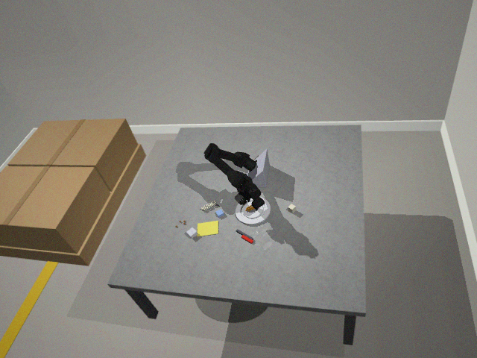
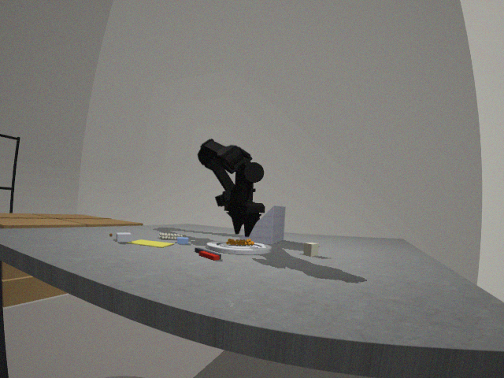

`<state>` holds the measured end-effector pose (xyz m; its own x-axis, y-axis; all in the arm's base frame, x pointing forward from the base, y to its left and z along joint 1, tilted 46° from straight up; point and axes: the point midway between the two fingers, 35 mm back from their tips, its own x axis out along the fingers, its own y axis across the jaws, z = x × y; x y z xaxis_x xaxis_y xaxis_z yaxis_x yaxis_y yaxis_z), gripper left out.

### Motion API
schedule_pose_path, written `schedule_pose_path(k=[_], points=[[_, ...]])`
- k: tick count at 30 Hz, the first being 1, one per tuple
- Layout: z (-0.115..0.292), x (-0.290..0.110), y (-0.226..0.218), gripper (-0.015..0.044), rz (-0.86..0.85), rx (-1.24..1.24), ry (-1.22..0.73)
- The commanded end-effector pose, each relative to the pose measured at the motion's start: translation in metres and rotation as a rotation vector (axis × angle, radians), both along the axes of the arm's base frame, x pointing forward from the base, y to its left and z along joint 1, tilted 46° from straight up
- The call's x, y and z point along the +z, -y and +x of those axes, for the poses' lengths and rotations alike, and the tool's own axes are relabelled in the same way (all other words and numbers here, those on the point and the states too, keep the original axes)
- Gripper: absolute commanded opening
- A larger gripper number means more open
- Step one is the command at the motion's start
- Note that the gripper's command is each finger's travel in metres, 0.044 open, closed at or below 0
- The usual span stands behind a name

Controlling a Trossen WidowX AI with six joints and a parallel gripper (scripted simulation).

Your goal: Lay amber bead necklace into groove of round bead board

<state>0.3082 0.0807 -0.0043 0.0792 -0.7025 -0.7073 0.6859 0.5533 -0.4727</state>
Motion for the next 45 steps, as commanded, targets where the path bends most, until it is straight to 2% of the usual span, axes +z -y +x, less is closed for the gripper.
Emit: schedule_pose_path(k=[1,16,27,40,45], points=[[0.0,-0.006,0.009,0.038,-0.009,0.001,-0.006],[0.001,-0.014,0.019,0.038,-0.013,0.001,-0.008],[0.001,-0.013,0.017,0.0091,-0.006,-0.002,-0.005],[0.001,-0.013,0.017,0.0005,-0.006,-0.002,-0.005],[0.001,-0.013,0.017,0.0,-0.006,-0.002,-0.005]])
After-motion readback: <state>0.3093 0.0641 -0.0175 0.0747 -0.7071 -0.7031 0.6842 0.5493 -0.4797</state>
